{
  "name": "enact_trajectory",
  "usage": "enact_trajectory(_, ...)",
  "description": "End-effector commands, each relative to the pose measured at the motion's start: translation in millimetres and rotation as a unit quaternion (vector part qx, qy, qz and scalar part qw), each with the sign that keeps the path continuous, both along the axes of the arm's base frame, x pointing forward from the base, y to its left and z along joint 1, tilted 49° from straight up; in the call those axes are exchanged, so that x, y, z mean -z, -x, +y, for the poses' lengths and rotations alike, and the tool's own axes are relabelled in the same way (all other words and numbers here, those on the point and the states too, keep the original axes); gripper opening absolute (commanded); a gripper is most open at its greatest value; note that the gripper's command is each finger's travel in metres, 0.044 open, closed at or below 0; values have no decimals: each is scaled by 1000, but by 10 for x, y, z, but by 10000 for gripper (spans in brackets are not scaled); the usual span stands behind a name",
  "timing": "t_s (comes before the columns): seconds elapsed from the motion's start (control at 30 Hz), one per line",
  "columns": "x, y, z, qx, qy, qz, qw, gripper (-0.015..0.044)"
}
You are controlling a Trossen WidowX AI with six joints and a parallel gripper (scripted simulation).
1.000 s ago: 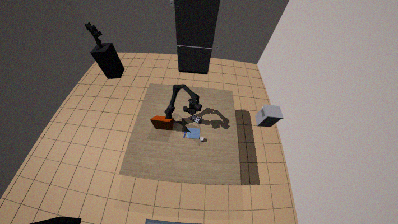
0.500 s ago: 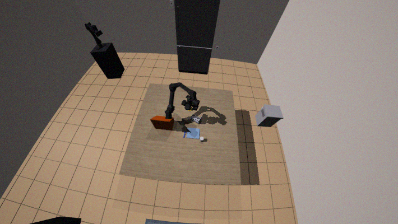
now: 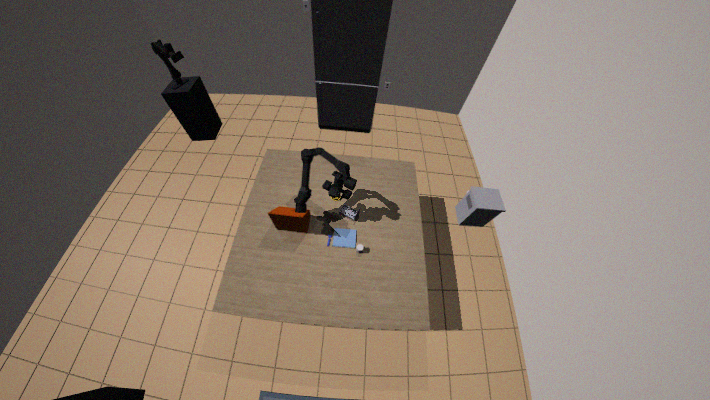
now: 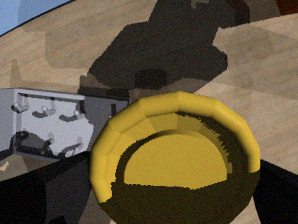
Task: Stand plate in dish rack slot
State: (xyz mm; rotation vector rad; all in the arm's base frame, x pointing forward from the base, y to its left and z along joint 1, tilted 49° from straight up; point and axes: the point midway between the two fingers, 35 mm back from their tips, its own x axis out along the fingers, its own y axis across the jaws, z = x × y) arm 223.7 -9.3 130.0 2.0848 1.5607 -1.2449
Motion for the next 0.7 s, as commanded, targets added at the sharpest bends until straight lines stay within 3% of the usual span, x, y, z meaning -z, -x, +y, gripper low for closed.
enact_trajectory(0.0,115,41,40,-26,35,8,999,0)
enact_trajectory(0.67,659,104,167,-164,233,11,959,0)
